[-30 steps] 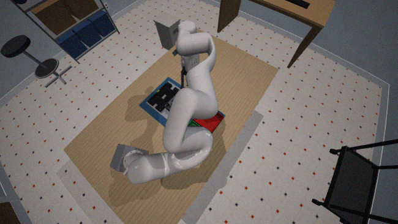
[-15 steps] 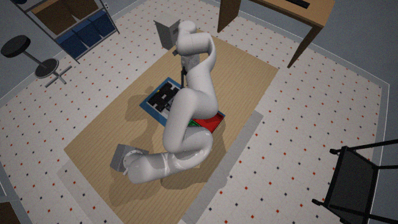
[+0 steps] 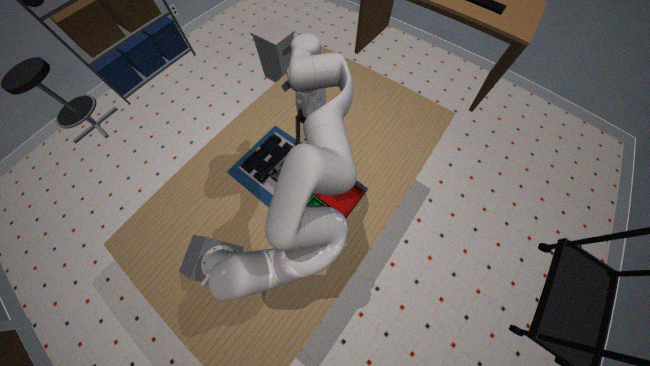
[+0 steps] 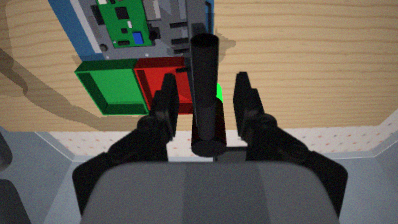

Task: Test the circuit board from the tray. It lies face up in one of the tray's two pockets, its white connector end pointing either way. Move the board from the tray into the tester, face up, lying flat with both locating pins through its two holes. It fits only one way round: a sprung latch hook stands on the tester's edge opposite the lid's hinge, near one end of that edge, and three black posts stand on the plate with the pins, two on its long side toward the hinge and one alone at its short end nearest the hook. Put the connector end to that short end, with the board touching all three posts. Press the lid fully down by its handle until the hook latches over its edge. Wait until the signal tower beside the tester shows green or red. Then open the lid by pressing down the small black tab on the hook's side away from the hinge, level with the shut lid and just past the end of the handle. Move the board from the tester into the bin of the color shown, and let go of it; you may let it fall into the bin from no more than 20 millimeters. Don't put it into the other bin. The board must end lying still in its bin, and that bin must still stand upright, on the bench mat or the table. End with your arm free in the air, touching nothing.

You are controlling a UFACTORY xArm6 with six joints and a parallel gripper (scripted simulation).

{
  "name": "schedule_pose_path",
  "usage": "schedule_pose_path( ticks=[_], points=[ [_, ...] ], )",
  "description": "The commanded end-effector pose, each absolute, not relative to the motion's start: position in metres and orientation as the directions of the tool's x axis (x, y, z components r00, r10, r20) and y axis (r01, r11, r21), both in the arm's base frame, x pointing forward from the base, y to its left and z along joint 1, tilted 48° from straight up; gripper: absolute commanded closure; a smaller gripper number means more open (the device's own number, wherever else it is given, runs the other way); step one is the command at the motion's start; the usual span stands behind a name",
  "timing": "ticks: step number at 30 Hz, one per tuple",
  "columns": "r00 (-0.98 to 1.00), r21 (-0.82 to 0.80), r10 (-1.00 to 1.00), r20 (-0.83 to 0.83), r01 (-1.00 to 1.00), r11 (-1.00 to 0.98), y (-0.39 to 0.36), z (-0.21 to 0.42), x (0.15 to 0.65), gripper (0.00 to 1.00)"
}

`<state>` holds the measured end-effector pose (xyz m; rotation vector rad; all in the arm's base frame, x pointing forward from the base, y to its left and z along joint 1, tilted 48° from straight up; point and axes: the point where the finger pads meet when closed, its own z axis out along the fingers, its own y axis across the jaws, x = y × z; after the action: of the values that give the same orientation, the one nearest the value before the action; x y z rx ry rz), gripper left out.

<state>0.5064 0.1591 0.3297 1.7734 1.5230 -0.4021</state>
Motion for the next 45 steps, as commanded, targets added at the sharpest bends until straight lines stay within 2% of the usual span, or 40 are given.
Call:
schedule_pose_path(
  ticks=[1, 27, 28, 45],
  points=[
    [0.243, 0.336, 0.709, -0.663, 0.942, -0.009, 0.161, 0.331, 0.506, 0.49],
    [0.243, 0.336, 0.709, -0.663, 0.942, -0.009, 0.2, 0.369, 0.493, 0.49],
    [0.243, 0.336, 0.709, -0.663, 0.942, -0.009, 0.2, 0.369, 0.493, 0.0],
    [0.243, 0.336, 0.709, -0.663, 0.942, -0.009, 0.2, 0.367, 0.488, 0.0]
  ],
)
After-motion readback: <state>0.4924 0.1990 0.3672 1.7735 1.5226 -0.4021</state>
